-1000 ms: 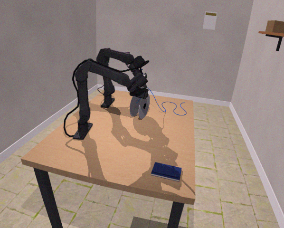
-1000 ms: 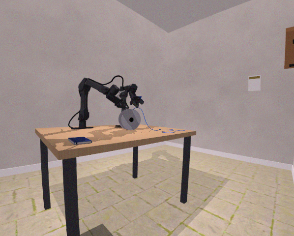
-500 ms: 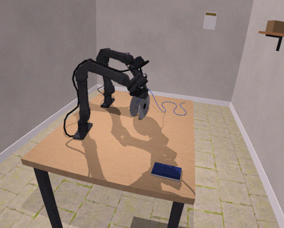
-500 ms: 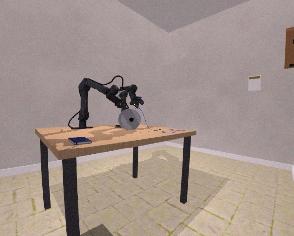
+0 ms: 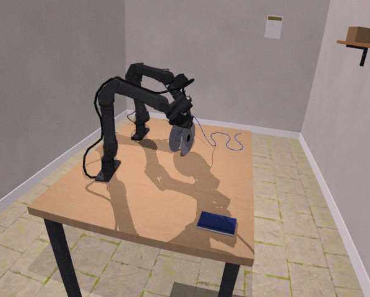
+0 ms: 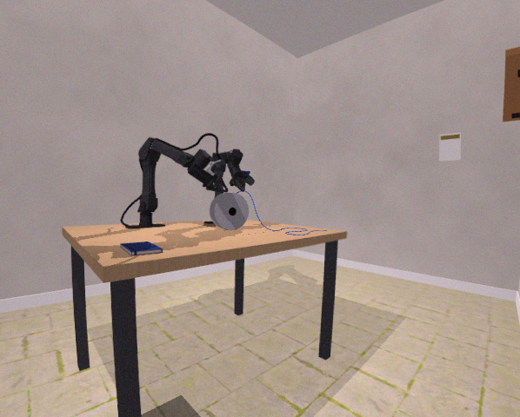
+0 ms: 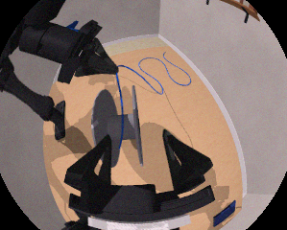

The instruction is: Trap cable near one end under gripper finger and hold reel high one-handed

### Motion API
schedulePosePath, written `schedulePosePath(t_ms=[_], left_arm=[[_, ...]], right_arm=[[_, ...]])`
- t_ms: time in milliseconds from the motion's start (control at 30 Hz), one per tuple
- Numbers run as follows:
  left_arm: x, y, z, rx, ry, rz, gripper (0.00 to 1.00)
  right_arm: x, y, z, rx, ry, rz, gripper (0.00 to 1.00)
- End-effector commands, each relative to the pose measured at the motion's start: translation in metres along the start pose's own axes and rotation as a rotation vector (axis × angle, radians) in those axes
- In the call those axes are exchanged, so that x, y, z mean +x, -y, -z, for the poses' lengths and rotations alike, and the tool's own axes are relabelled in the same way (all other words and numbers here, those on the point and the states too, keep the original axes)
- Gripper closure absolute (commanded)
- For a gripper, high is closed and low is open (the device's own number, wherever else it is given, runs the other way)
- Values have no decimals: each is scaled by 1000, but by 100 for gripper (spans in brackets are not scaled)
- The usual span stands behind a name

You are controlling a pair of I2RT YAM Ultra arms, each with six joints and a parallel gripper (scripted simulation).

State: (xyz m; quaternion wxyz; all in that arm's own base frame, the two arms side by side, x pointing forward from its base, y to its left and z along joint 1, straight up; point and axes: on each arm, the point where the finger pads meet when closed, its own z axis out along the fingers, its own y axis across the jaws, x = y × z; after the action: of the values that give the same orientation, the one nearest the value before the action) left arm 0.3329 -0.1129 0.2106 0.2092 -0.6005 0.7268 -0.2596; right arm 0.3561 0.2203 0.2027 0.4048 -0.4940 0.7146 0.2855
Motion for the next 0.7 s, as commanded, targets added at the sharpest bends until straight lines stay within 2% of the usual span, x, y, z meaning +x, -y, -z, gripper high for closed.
schedulePosePath(t_ms=[0,300,467,667], left_arm=[[-1,7,11,43,10,-9,100],[0,15,16,52,8,-8,100],[1,14,8,23,12,-12,100],[1,15,11,18,13,-12,100]], right_arm=[[-9,-1,7,0,18,14,25],[-10,-2,7,-1,20,15,25],[-11,-3,7,-2,21,16,25],[-12,-5,7,-3,22,17,25]])
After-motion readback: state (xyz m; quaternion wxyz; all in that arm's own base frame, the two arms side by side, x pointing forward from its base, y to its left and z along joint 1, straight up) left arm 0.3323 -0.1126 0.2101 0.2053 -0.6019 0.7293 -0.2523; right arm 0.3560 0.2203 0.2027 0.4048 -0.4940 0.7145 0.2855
